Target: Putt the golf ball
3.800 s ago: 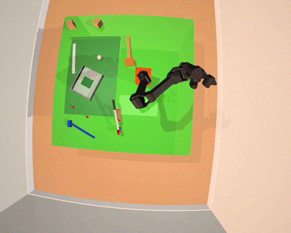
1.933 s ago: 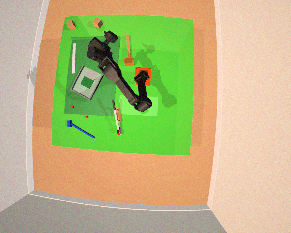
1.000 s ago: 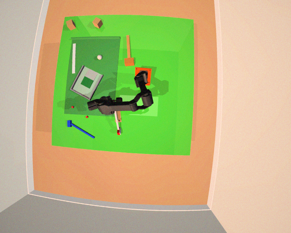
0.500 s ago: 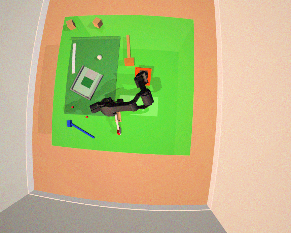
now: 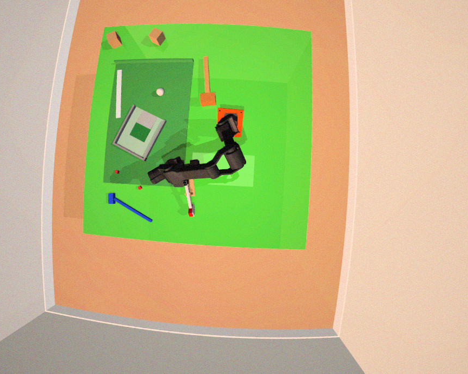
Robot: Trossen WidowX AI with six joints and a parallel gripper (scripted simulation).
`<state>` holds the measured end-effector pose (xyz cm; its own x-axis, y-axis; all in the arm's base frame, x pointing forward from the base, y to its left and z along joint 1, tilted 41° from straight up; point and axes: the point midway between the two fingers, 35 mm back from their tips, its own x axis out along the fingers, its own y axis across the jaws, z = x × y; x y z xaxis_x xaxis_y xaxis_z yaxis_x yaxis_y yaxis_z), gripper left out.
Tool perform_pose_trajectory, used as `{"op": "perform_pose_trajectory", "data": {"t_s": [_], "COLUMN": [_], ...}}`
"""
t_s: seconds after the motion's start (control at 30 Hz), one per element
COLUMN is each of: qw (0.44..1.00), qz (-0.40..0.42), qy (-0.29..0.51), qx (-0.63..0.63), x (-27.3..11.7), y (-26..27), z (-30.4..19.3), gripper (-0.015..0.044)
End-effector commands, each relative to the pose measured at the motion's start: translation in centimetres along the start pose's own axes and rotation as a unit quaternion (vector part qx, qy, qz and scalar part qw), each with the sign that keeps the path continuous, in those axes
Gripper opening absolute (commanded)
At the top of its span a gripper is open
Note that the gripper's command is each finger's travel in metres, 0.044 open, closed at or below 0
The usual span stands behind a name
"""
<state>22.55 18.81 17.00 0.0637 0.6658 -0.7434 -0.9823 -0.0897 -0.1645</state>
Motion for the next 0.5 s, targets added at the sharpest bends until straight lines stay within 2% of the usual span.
{"op": "perform_pose_trajectory", "data": {"t_s": [0.0, 0.37, 0.47], "qw": [1.000, 1.000, 1.000], "qz": [0.002, 0.002, 0.001], "qy": [0.003, 0.002, -0.001], "qx": [0.003, 0.003, 0.000], "x": [0.7, 2.0, 1.7], "y": [0.1, 0.1, 0.1], "z": [-0.2, -0.2, 0.0], "gripper": [0.0440, 0.0440, 0.0361]}}
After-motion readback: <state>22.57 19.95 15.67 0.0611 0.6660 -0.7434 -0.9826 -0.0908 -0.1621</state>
